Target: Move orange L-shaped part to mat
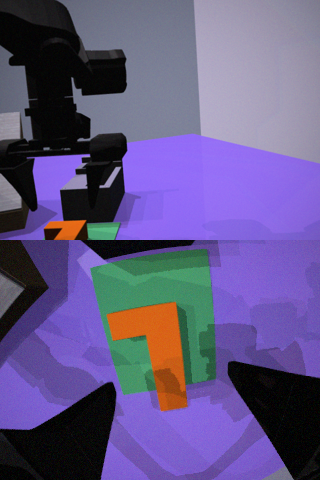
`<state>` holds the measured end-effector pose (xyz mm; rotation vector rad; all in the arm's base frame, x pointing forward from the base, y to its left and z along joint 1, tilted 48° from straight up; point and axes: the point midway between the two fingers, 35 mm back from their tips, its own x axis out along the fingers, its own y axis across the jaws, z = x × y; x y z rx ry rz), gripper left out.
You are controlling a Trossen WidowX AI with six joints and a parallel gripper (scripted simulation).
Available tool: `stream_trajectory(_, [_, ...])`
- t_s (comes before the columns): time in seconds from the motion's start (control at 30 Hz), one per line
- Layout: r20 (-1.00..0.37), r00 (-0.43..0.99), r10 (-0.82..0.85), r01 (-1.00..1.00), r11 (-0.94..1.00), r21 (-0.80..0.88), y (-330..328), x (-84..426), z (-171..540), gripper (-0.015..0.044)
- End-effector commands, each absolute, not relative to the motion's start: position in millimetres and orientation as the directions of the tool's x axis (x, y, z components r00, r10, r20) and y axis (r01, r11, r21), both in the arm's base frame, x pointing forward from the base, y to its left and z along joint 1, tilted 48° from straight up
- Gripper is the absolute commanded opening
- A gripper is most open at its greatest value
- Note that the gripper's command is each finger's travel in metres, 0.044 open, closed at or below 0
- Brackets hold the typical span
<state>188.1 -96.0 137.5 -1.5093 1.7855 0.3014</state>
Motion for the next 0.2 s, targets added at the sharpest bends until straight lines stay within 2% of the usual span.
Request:
stream_trajectory(0.0, [-0.675,-0.008,-0.738,-0.919,0.272,-0.287,-96.0,188.1,137.5,0.0400])
stream_trajectory(0.17, [-0.675,-0.008,-0.738,-0.919,0.272,-0.287,-96.0,188.1,137.5,0.0400])
